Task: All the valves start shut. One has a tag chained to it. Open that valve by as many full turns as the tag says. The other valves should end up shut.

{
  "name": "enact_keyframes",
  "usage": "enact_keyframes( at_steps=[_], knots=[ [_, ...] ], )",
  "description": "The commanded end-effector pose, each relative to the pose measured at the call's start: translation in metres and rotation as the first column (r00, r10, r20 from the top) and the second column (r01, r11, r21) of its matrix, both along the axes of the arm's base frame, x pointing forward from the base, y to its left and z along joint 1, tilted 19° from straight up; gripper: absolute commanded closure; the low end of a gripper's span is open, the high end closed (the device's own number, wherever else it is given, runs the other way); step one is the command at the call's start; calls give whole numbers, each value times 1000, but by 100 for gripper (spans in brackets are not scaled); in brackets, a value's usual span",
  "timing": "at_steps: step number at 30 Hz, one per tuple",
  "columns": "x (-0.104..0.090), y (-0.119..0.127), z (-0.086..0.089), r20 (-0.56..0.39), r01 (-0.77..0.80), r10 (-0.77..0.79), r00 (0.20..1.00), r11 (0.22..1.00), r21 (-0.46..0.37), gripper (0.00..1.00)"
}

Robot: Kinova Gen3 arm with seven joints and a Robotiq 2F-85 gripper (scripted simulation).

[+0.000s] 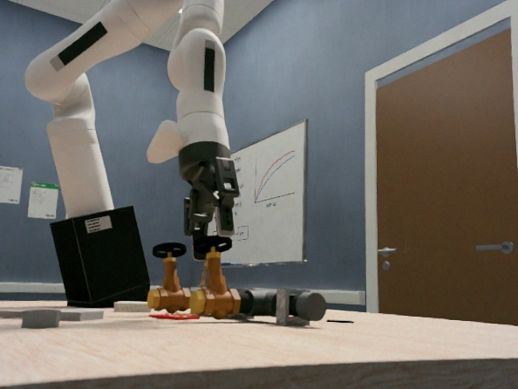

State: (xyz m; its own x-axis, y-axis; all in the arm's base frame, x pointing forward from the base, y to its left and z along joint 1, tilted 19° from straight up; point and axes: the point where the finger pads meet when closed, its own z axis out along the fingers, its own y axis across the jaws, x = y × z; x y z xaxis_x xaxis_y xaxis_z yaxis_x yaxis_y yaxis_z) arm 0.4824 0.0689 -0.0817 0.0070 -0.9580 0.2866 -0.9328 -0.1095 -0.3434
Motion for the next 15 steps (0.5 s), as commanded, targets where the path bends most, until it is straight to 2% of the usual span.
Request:
enact_keyframes(
  at_steps=[1,15],
  knots=[
    [0,1,1,1,0,0,1000,1000,1,0],
    [0,1,1,15,46,-46,999,999,20,0]
  ],
)
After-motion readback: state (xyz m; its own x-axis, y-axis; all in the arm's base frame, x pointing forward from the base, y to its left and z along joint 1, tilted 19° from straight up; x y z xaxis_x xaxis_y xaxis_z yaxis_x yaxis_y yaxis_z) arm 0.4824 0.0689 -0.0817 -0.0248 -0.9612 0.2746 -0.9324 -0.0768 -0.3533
